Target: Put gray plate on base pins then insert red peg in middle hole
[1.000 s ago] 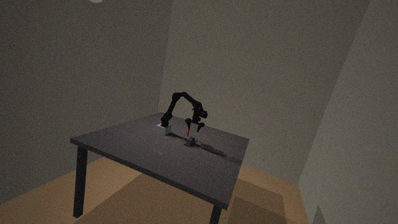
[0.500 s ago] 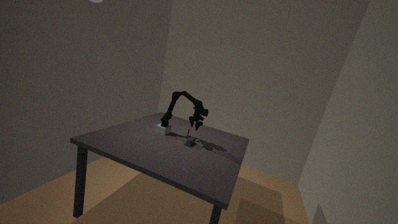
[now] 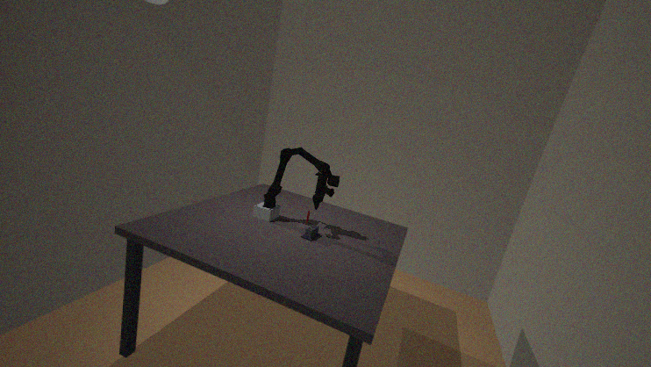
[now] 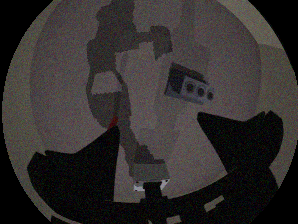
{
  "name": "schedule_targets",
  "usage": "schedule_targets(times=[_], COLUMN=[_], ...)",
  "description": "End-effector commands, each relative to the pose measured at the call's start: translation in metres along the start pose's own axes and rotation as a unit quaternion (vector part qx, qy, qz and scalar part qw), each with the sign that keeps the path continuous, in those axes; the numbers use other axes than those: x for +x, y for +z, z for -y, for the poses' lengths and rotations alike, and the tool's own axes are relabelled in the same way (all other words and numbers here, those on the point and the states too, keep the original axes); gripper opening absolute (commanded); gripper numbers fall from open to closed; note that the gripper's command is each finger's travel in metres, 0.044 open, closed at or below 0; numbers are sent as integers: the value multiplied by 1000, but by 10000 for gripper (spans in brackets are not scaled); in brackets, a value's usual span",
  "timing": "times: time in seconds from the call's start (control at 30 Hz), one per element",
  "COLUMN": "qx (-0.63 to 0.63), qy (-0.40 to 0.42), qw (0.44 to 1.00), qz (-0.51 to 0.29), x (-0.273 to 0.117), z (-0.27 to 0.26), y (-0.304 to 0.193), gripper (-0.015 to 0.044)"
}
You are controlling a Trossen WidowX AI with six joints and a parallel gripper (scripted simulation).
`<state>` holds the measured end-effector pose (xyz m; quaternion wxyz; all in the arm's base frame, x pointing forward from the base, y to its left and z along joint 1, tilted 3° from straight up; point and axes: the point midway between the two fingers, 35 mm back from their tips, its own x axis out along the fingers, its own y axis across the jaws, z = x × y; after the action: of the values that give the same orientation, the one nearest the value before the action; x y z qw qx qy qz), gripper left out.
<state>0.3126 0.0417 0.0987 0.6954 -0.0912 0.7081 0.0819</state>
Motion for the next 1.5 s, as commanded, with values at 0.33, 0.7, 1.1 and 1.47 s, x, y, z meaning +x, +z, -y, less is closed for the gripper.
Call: schedule_targets(times=[0.33, 0.7, 1.1, 1.47], qx=[516, 614, 614, 614], qy=[6, 6, 5, 5], qw=[856, 789, 789, 789], qz=[-7, -9, -9, -9], x=[4, 4, 4, 38], z=[-86, -96, -96, -93], y=[-46, -51, -51, -51], gripper=[440, 440, 440, 440])
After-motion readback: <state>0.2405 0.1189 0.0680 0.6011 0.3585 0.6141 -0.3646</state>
